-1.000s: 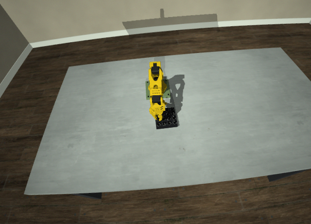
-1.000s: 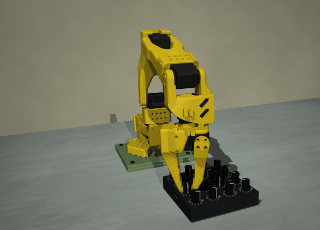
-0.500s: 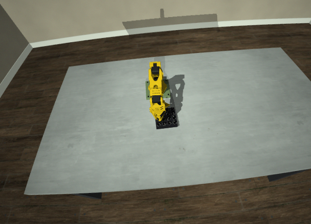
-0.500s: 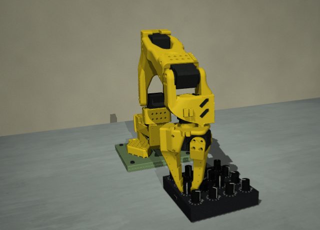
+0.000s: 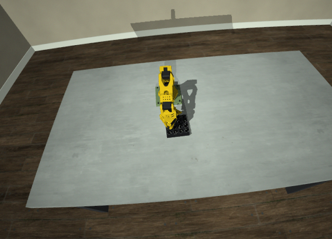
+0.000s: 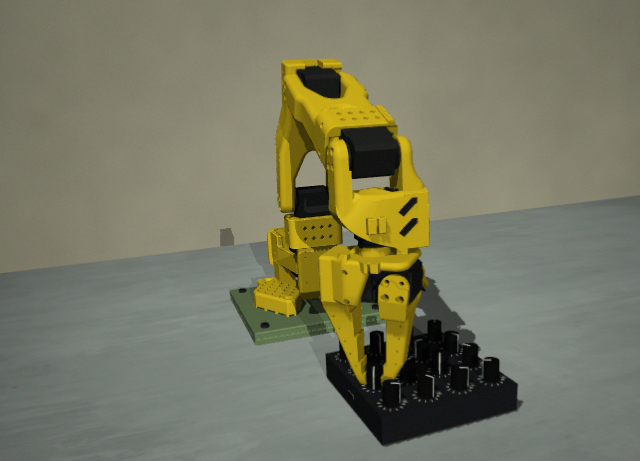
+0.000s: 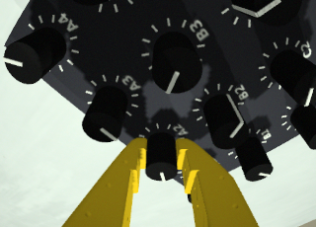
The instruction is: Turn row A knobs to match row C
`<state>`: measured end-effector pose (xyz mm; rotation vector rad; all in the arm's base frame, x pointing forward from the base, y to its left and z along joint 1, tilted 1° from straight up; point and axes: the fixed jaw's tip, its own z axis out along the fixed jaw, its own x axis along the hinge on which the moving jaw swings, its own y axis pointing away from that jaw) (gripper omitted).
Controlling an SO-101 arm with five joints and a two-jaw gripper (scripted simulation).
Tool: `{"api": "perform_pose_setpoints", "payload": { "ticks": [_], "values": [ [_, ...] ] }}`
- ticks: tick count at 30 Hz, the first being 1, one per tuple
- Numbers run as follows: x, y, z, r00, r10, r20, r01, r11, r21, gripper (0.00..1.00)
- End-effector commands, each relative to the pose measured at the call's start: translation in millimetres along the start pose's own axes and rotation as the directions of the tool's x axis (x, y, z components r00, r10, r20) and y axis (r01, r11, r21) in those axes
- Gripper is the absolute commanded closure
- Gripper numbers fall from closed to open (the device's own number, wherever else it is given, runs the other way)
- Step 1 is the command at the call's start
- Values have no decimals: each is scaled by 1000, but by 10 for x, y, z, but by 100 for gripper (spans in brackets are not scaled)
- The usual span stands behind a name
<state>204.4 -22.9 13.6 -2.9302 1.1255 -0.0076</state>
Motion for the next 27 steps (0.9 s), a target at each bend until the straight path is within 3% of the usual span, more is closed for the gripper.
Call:
{"api": "perform_pose_setpoints", "payload": {
  "ticks": [1,27],
  "values": [
    [-5,16,21,1000,16,12,-16,1000,-11,99],
    [-5,22,21,1000,16,12,-16,1000,-11,98]
  ]
}}
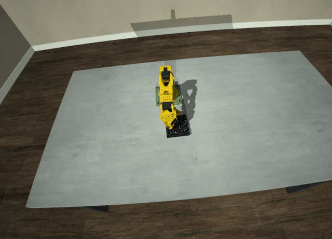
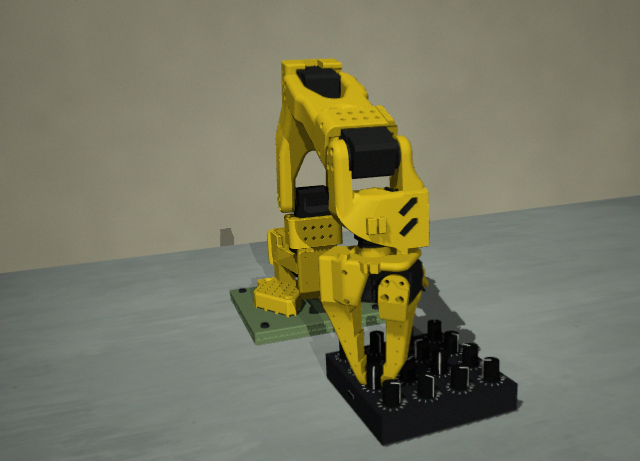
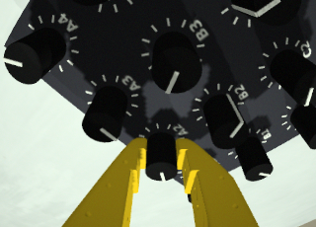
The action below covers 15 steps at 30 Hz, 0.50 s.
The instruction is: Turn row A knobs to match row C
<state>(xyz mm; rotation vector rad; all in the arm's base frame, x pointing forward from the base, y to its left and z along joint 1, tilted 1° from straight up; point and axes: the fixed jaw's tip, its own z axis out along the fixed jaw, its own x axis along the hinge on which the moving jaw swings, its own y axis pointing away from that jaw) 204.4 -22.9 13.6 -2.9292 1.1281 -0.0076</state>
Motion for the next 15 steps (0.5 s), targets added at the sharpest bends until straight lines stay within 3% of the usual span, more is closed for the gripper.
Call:
{"api": "perform_pose_setpoints", "payload": {
  "ticks": [1,15],
  "values": [
    [-5,24,21,1000,14,12,-14,1000,-11,97],
    [-5,44,21,1000,14,12,-14,1000,-11,92]
  ]
}}
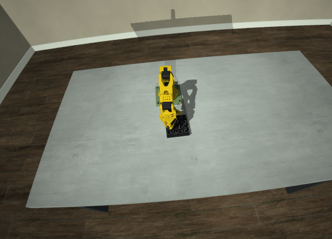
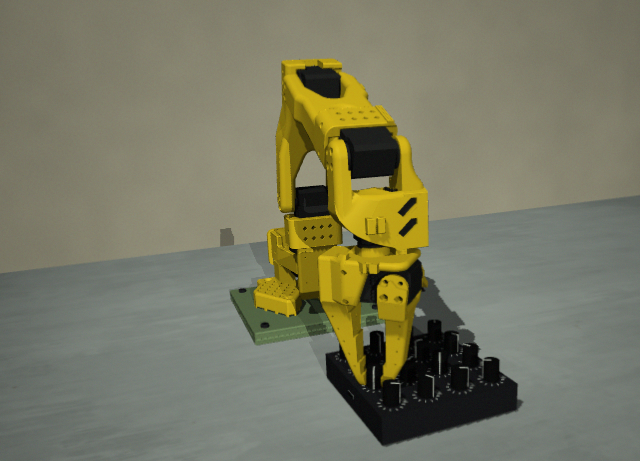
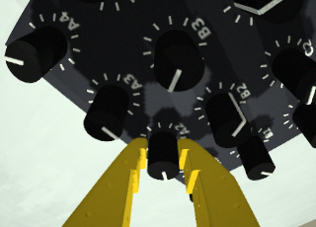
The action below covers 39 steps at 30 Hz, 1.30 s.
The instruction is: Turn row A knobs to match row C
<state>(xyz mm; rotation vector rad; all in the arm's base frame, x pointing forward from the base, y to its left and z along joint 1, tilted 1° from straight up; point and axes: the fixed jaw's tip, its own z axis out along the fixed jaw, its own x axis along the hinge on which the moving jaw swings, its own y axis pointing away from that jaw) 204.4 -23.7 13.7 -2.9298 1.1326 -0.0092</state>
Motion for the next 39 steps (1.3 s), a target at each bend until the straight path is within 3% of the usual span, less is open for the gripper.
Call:
{"api": "perform_pose_setpoints", "payload": {
  "ticks": [1,26,39],
  "values": [
    [-10,39,21,1000,12,14,-12,1000,-9,92],
    [-3,35,-57,1000,12,14,-12,1000,-9,92],
    [0,32,-251,1000,12,14,-12,1000,-9,92]
  ]
}}
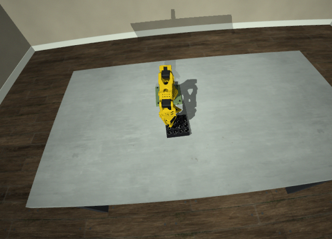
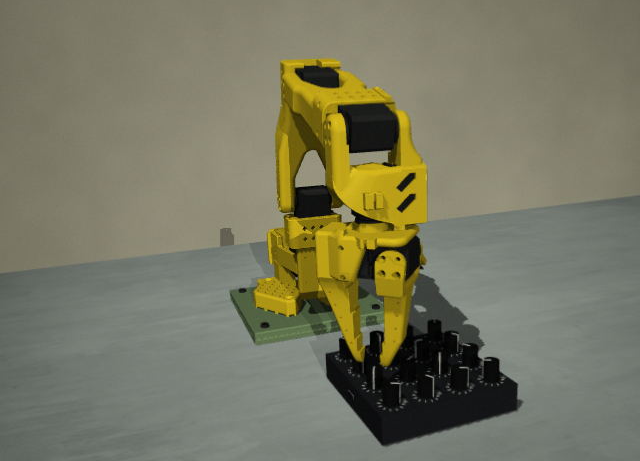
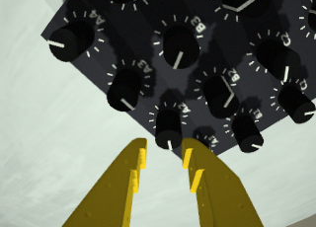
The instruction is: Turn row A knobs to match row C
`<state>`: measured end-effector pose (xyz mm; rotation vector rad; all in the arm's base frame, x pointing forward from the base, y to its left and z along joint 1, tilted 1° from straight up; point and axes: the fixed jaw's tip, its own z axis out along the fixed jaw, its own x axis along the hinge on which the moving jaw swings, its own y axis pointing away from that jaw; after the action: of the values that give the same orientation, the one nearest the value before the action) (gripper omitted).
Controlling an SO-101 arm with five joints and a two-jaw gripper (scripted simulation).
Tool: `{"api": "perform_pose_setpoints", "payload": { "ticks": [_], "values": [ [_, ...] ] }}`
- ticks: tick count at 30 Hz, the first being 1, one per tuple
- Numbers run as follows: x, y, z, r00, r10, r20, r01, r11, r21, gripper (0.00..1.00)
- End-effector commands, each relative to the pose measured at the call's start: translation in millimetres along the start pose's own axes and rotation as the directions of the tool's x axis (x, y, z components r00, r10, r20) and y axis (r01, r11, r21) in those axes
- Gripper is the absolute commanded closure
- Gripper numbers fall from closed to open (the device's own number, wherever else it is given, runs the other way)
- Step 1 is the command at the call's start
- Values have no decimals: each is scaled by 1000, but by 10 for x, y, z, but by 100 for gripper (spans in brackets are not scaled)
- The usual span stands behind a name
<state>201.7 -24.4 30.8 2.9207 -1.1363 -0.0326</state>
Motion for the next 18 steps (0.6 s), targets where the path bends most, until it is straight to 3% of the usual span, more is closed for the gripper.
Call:
{"api": "perform_pose_setpoints", "payload": {
  "ticks": [1,18],
  "values": [
    [12,11,-93,1000,7,-8,-7,1000,8,92],
    [5,17,-187,1000,7,-8,-7,1000,8,92]
  ]
}}
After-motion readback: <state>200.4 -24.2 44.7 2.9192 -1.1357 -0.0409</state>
